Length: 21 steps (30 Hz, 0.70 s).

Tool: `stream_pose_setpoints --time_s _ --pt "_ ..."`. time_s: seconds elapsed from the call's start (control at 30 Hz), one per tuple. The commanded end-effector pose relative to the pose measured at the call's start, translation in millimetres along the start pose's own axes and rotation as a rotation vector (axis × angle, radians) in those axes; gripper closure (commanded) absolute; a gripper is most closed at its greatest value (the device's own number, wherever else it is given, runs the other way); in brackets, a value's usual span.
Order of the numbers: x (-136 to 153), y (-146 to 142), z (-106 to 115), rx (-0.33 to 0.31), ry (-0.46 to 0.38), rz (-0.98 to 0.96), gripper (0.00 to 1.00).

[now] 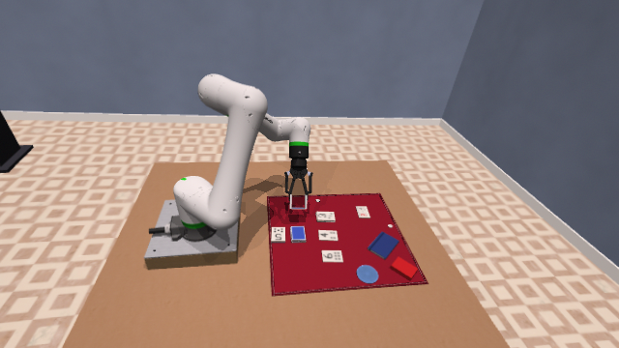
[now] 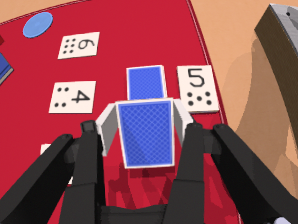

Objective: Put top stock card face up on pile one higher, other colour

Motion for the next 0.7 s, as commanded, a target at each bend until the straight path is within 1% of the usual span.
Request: stream_pose_setpoints --time_s 0.0,0.43,0.5,0.67 --pt "4.8 -0.9 0.7 -0.005 0.053 0.0 0.59" --pt "35.0 0.1 -6.8 -0.018 0.433 -0.001 0.59" --pt "35.0 0.1 -6.8 -0.018 0.433 -0.001 0.59" --pt "44.1 0.4 -11.7 -0.023 0.558 -0.001 0.59"
Point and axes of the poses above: the point where the finger pads meet when closed, its own z axis back along the fingers, its own y axis across the jaws, x = y × z, the point moved 5 cm from there along z, back along the fingers, and after that the axes turned 2 degrees about -z, right-handed, at the moved point
